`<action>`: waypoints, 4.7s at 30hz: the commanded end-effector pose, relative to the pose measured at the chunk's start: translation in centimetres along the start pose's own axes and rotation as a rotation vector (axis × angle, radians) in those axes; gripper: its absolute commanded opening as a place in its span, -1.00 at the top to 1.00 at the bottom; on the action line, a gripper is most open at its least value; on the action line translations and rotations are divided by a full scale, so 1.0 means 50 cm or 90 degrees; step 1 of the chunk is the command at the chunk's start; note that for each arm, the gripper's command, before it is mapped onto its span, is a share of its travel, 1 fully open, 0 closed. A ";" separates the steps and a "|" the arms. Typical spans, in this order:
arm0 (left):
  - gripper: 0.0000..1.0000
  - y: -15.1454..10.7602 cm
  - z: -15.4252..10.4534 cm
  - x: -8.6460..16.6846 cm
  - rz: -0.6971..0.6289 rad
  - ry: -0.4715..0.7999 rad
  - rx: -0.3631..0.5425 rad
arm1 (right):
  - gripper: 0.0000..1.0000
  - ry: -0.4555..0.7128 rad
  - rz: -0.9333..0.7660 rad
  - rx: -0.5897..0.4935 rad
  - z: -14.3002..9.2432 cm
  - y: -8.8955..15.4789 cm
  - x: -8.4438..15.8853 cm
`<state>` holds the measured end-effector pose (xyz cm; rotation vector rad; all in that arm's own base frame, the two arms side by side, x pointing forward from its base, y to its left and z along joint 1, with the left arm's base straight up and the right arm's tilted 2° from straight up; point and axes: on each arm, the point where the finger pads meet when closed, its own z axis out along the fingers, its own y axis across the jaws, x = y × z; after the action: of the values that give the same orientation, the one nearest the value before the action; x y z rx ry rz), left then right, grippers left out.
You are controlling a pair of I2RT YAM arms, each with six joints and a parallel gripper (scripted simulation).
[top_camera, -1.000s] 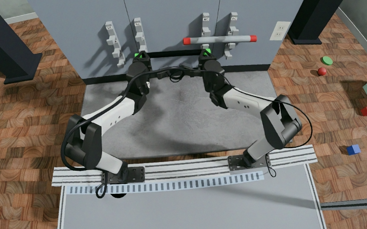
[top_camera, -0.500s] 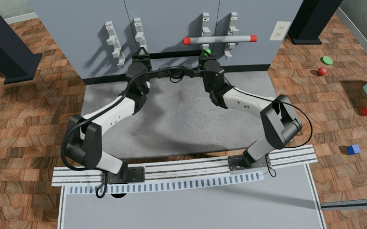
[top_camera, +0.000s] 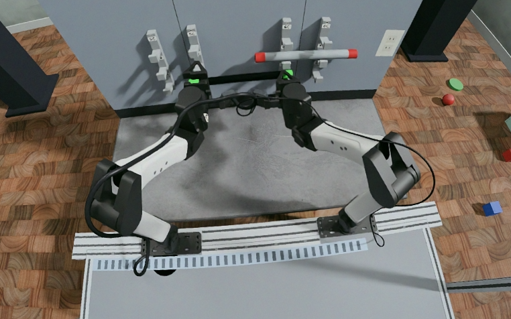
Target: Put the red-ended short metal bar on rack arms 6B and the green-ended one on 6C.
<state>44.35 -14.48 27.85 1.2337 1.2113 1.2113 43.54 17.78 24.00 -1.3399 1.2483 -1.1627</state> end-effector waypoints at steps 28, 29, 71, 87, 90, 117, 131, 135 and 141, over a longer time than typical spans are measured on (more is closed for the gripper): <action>-1.00 -0.001 0.003 -0.002 -0.010 0.002 -0.010 | 1.00 0.009 0.036 0.048 -0.001 -0.101 0.018; -1.00 -0.001 0.003 -0.002 -0.010 0.002 -0.010 | 1.00 0.009 0.036 0.048 -0.001 -0.102 0.019; -1.00 -0.001 -0.001 -0.002 -0.010 0.002 -0.010 | 1.00 0.009 0.036 0.048 -0.006 -0.122 0.018; -1.00 -0.002 -0.054 -0.002 -0.010 0.002 -0.010 | 1.00 0.009 0.036 0.048 -0.006 -0.124 0.017; -1.00 -0.003 -0.065 -0.002 -0.010 0.002 -0.010 | 1.00 0.009 0.036 0.048 -0.006 -0.124 0.017; -1.00 -0.004 -0.160 -0.003 -0.010 0.002 -0.010 | 1.00 0.009 0.036 0.048 -0.007 -0.125 0.017; -1.00 -0.004 -0.161 0.016 -0.010 0.002 -0.010 | 1.00 0.009 0.036 0.048 -0.007 -0.125 0.016; -1.00 -0.004 -0.159 0.023 -0.010 0.002 -0.010 | 1.00 0.009 0.036 0.048 -0.007 -0.125 0.016; -1.00 -0.004 -0.156 0.031 -0.010 0.002 -0.010 | 1.00 0.009 0.036 0.048 -0.007 -0.125 0.016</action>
<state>36.85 -13.18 27.51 1.2137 1.2184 1.2256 43.57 17.56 25.25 -1.3935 1.2615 -1.1677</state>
